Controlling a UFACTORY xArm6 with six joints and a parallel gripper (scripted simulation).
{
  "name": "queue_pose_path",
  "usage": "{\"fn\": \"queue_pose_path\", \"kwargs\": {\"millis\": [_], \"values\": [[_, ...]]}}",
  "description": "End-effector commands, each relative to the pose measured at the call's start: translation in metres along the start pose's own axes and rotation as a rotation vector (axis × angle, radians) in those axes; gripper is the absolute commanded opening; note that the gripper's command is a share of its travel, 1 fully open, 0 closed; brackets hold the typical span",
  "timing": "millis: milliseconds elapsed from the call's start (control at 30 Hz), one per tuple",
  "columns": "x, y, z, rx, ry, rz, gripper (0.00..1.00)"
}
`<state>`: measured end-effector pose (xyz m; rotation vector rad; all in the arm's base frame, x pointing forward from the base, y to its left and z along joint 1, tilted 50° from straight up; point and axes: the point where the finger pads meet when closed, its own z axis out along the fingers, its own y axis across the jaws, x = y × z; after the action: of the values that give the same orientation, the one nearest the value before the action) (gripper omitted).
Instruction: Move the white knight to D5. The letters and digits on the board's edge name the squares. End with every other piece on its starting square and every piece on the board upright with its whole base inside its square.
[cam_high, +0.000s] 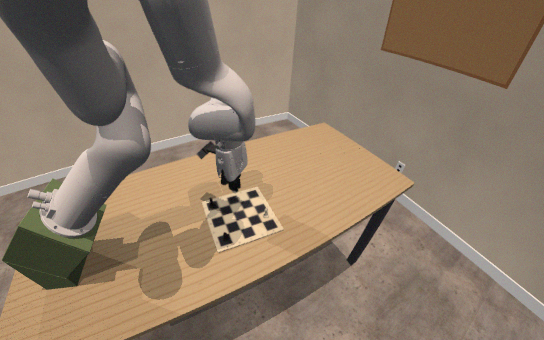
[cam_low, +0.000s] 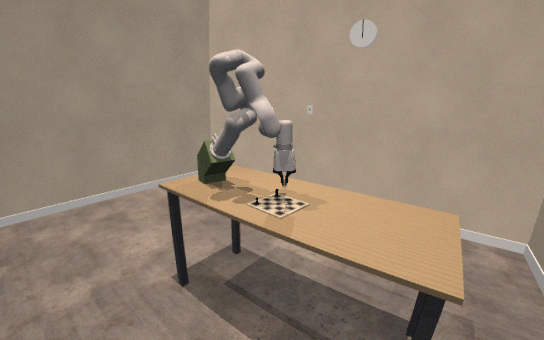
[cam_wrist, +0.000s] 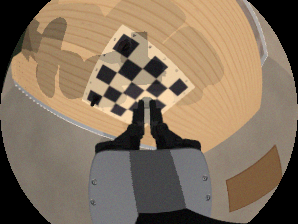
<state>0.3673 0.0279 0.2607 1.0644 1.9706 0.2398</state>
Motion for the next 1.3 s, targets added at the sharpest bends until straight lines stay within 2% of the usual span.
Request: {"fn": "queue_pose_path", "kwargs": {"millis": [0, 367, 500, 567, 667, 1267], "values": [[-0.003, 0.000, -0.021, 0.032, 0.016, -0.005, 0.00], [-0.003, 0.000, -0.022, 0.032, 0.017, -0.006, 0.00], [0.000, 0.032, -0.022, 0.034, 0.019, -0.053, 0.00], [0.000, 0.032, -0.022, 0.034, 0.019, -0.053, 0.00], [0.003, 0.053, -0.021, 0.032, 0.018, -0.084, 0.00], [0.003, 0.054, -0.017, 0.032, 0.018, -0.084, 0.00]]}}
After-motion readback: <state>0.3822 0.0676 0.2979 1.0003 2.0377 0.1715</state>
